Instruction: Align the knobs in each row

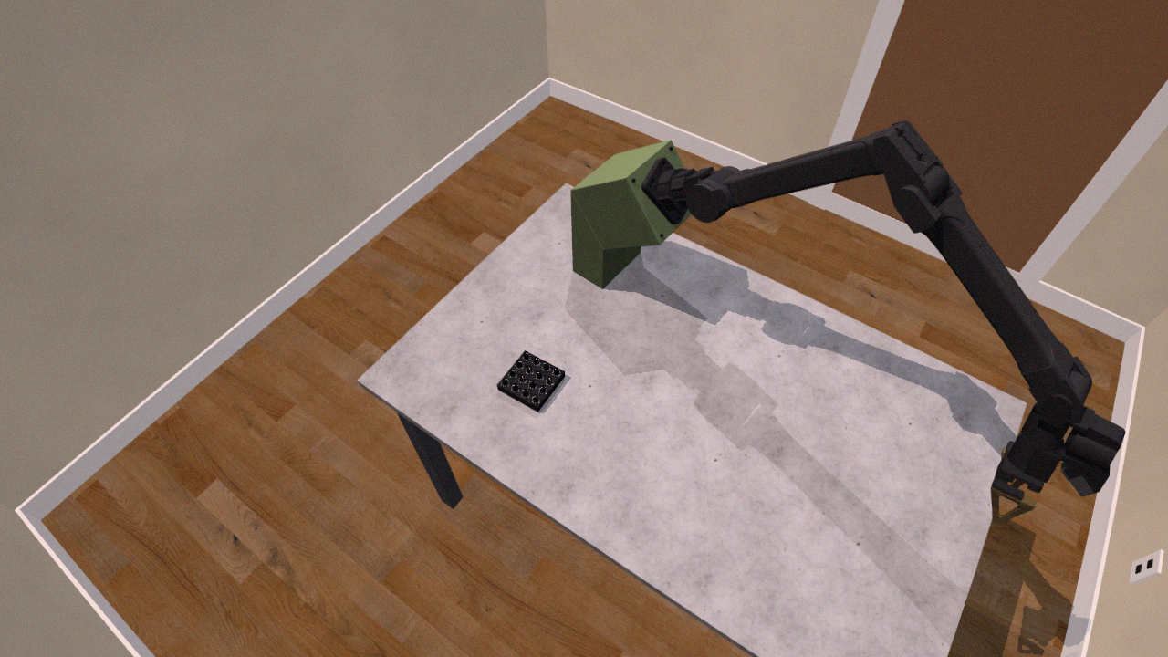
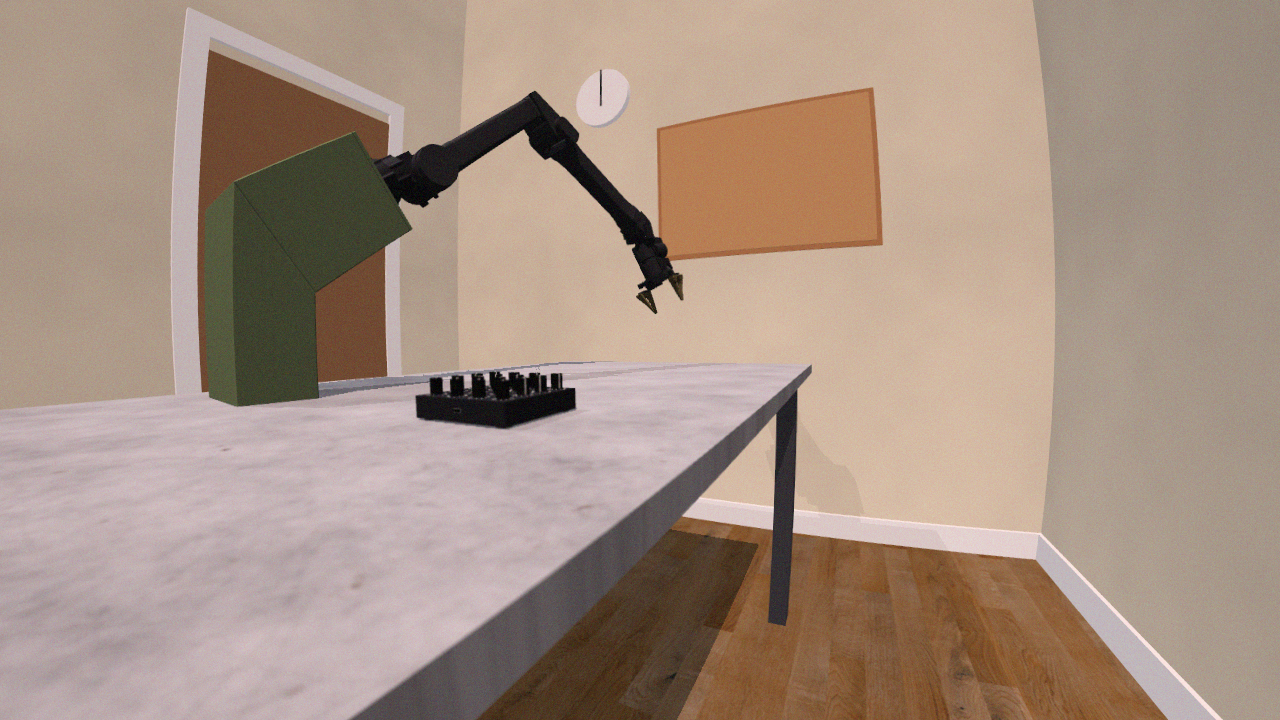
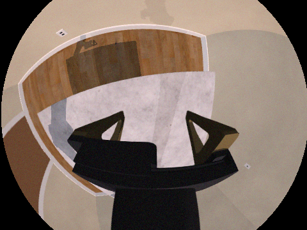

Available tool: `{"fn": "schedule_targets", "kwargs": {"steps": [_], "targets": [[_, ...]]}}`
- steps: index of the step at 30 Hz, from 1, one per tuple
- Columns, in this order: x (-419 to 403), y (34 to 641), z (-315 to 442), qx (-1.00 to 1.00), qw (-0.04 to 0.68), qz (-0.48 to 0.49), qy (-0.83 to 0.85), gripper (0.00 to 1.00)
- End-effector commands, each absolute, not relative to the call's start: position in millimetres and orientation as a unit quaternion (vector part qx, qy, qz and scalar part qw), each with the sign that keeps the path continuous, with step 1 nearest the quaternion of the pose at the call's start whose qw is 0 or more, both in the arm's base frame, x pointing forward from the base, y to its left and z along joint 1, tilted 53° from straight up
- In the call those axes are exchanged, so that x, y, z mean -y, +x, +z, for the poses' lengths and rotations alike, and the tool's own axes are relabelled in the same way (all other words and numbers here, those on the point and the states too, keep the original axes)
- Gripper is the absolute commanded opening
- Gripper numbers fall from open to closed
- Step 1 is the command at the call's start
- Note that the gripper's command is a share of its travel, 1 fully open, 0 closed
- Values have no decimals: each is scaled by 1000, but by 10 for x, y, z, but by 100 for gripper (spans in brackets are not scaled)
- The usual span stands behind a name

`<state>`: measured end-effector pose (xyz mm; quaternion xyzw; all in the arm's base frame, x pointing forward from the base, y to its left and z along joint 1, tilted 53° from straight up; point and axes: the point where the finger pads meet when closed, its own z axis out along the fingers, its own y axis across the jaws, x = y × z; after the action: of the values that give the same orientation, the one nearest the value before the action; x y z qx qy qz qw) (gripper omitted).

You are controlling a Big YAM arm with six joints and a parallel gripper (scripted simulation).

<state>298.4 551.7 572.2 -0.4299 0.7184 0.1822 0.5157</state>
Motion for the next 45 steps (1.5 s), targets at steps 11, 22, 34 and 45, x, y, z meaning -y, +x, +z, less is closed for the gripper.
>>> {"fn": "schedule_targets", "kwargs": {"steps": [11, 22, 34, 45], "targets": [[-5472, 2970, 5812, -716, 521, 186, -426, 100], [-5305, 2928, 6328, -698, 554, 207, -404, 100], [-5055, 3223, 6136, -713, 555, 198, -380, 100], [-5138, 3190, 6292, -706, 562, 205, -379, 100]]}}
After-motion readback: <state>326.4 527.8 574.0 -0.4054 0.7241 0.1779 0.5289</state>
